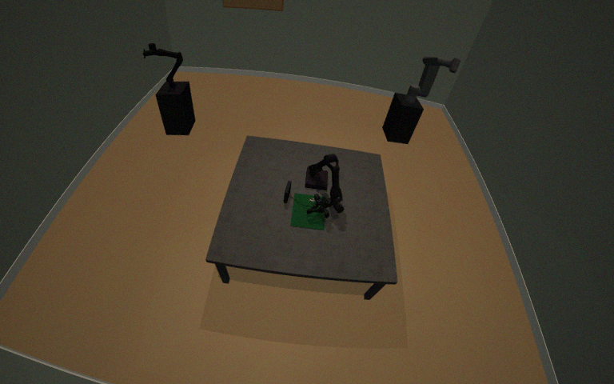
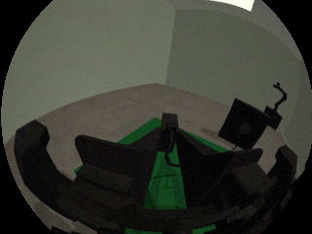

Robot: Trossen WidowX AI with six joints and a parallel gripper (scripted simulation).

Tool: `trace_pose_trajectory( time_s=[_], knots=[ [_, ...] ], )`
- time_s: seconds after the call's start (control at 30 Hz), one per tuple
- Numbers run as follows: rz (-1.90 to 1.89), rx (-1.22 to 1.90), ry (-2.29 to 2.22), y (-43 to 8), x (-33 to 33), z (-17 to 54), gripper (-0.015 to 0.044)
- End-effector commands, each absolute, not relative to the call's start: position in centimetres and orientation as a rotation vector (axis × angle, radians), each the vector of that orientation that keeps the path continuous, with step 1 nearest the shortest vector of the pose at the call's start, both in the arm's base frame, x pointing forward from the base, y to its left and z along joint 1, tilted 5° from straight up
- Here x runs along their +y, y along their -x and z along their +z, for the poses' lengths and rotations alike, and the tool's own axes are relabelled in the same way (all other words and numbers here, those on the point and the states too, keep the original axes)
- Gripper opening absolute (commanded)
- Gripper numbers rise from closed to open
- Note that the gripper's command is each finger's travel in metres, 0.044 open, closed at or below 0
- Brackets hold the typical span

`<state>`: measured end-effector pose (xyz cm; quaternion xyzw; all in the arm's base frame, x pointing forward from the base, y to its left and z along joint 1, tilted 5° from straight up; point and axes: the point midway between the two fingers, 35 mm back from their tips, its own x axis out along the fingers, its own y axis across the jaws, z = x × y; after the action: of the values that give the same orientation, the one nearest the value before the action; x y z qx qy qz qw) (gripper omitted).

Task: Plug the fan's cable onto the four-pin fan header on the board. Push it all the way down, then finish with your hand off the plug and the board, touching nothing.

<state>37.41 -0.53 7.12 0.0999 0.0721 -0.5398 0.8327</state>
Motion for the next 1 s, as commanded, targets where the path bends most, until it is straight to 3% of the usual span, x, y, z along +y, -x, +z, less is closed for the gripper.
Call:
trace_pose_trajectory(
  time_s=[0.0, 0.97],
  knots=[
    [-1.145, 0.144, -0.215, -37.4, -0.5, 6.8, 0.0000],
    [-1.146, 0.144, -0.215, -37.6, -0.3, 4.1, 0.0000]
  ],
)
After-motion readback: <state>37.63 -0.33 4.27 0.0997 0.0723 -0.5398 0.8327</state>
